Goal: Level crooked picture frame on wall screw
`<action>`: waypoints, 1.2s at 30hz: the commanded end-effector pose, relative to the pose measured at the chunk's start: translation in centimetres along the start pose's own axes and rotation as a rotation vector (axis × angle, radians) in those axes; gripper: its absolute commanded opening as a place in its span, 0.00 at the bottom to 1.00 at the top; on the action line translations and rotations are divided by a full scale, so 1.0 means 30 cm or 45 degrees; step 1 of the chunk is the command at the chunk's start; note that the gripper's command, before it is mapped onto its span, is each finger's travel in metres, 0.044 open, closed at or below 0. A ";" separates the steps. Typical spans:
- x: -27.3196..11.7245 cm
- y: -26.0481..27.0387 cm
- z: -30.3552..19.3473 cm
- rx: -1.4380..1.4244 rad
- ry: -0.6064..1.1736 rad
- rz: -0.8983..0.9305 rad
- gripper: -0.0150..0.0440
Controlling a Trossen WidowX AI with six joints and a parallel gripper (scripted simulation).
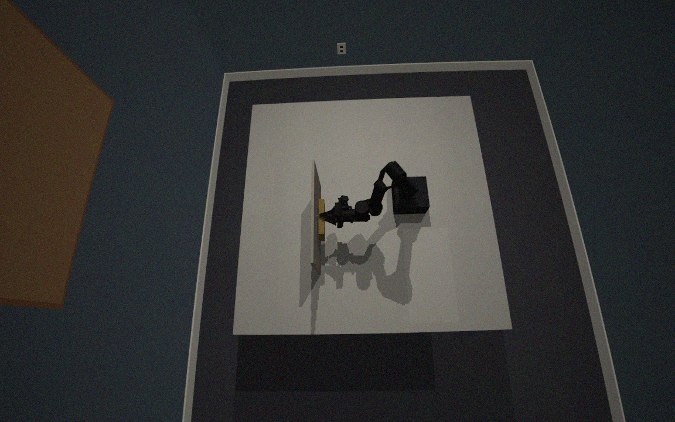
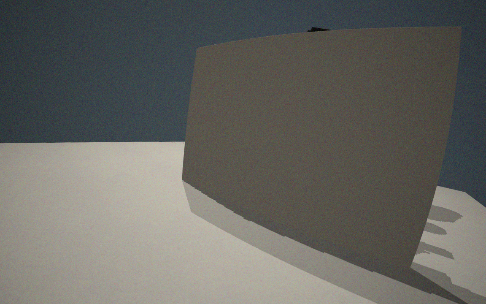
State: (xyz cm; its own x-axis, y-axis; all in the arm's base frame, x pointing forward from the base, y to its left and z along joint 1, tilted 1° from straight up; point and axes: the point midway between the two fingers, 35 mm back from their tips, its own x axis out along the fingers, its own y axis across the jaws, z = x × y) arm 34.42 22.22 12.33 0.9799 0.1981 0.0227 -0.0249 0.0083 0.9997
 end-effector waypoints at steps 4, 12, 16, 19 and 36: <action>-0.008 0.000 -0.002 0.006 0.000 -0.001 0.69; -0.327 -0.011 -0.003 0.117 0.001 -0.029 0.69; -0.334 -0.012 -0.001 0.120 0.001 -0.029 0.69; -0.325 0.001 -0.018 0.106 0.009 -0.027 0.69; -0.665 0.125 0.031 0.178 -0.002 -0.019 0.69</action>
State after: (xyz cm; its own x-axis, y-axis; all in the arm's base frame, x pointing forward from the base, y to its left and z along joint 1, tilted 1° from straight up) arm 15.50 18.04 15.77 0.9790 0.2035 0.0116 0.0148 -0.1274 0.9917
